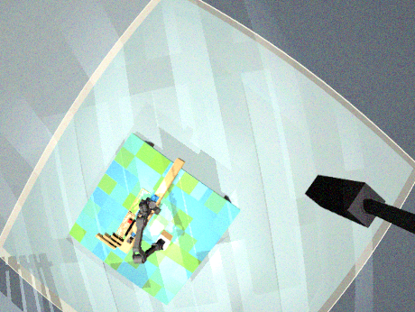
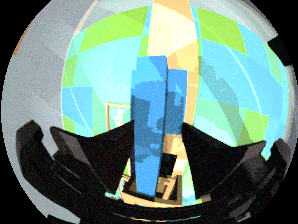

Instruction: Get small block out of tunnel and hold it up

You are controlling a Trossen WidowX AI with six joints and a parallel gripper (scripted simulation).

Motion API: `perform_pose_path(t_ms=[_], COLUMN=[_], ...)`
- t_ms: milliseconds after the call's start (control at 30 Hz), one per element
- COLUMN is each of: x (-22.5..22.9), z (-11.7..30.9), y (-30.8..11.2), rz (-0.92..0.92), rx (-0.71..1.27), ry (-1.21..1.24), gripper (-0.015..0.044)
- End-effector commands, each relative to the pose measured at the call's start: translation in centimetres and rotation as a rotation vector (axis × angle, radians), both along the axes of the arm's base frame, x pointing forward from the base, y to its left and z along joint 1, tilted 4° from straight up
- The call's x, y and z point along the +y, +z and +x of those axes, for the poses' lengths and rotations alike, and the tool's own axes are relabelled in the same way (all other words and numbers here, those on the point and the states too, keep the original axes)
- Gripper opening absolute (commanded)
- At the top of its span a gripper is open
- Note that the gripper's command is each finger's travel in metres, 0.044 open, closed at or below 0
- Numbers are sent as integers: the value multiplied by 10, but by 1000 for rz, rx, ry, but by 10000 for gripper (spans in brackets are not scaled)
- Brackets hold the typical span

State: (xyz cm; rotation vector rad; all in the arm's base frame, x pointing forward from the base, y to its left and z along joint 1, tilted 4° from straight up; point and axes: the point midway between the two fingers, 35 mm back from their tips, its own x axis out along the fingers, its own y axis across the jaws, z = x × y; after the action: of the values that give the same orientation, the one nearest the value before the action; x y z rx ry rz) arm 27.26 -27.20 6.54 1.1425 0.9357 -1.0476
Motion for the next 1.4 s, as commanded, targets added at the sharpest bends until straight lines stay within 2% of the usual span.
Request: perform_pose_path(t_ms=[0,567,700,1200,1233,1367], x=[0,0,5,52,8,8], z=[0,0,1,-3,-2,-2], y=[1,1,1,-4,4,4], rz=[0,0,1,7,-75,-75], rx=[-3,-3,-3,-4,-19,-19], ry=[1,1,1,2,-55,-55], gripper=[209,95,0,0,26,131])
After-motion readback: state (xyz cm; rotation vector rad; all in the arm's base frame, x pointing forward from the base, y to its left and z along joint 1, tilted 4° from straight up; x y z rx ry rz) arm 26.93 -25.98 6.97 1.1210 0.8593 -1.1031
